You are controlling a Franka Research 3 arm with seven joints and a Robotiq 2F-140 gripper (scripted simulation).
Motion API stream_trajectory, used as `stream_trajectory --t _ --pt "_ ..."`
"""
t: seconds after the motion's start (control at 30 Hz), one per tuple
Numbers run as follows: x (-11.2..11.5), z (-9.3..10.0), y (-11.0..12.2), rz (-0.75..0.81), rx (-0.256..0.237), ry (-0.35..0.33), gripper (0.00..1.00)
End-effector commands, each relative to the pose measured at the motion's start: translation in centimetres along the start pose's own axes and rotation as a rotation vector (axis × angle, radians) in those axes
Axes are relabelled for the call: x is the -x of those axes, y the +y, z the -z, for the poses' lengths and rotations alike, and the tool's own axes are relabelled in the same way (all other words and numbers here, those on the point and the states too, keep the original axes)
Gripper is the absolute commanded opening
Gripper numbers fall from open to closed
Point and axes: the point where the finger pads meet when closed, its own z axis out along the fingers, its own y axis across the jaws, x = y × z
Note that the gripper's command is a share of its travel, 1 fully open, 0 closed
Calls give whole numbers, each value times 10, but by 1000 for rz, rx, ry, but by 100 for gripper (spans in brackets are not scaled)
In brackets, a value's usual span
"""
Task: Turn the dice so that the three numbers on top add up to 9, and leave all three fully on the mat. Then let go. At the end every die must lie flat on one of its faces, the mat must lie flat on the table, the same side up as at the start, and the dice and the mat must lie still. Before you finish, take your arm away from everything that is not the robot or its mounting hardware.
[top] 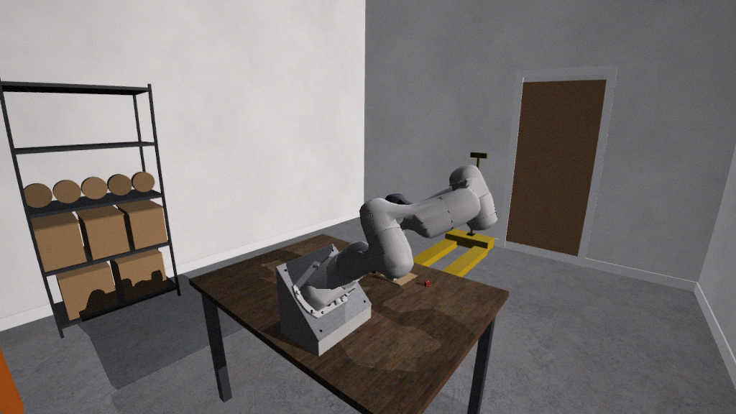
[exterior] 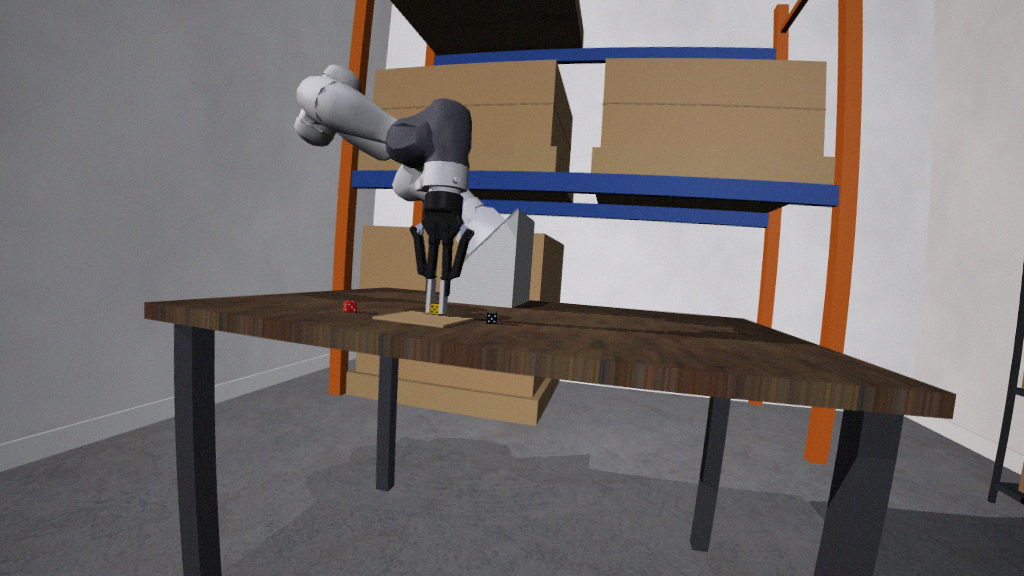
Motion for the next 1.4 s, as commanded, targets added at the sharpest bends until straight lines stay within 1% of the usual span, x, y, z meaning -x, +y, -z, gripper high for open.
stream_trajectory --t 0.0,0.77,0.8,0.97,1.0,1.13,1.17,1.23,1.27,1.37 --pt "1 -1 1 -5 4 -1 9" --pt "1 -1 1 -5 4 -1 9" --pt "1 -1 1 -5 4 -1 12" --pt "1 -1 1 -5 4 -1 14" --pt "1 -1 1 -5 4 -1 17" --pt "1 -1 1 -5 4 -1 17" --pt "1 -1 1 -5 4 -1 19" --pt "1 -1 1 -5 4 -1 19" --pt "1 -1 1 -5 4 -1 21" --pt "1 -1 1 -5 4 -1 21"
